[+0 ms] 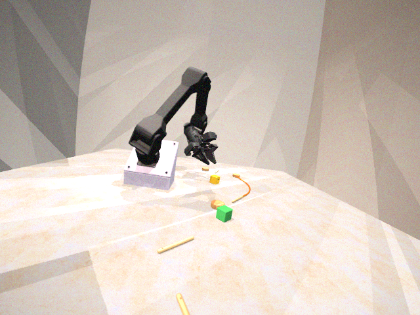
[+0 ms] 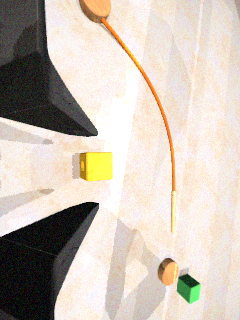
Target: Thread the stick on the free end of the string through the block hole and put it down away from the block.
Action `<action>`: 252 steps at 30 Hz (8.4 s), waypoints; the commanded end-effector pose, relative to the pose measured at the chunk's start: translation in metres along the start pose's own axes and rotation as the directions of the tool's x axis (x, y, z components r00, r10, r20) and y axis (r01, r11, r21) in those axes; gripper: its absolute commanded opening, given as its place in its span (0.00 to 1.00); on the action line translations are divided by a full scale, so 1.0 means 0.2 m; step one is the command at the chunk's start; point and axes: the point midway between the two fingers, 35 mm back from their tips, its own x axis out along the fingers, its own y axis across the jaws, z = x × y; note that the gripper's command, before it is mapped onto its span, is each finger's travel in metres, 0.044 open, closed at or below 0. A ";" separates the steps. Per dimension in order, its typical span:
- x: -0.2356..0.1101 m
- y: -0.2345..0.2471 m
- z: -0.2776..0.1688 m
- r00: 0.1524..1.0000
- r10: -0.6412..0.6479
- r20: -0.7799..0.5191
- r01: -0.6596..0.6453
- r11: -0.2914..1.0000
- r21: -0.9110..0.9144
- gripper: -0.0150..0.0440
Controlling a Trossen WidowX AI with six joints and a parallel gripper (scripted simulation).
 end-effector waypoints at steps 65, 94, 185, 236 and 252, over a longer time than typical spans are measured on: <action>0.22 -0.01 0.15 0.640 -0.002 -0.768 -0.368 -0.879 -0.304 1.00; 0.23 -0.01 0.15 0.645 -0.006 -0.764 -0.373 -0.875 -0.309 0.69; 0.41 -0.06 0.33 0.640 0.007 -0.769 -0.729 0.324 -0.603 0.88; 0.81 -0.32 0.65 0.646 -0.007 -0.763 0.762 -0.048 0.645 1.00; 0.81 -0.32 0.65 0.646 -0.007 -0.763 0.762 -0.048 0.645 1.00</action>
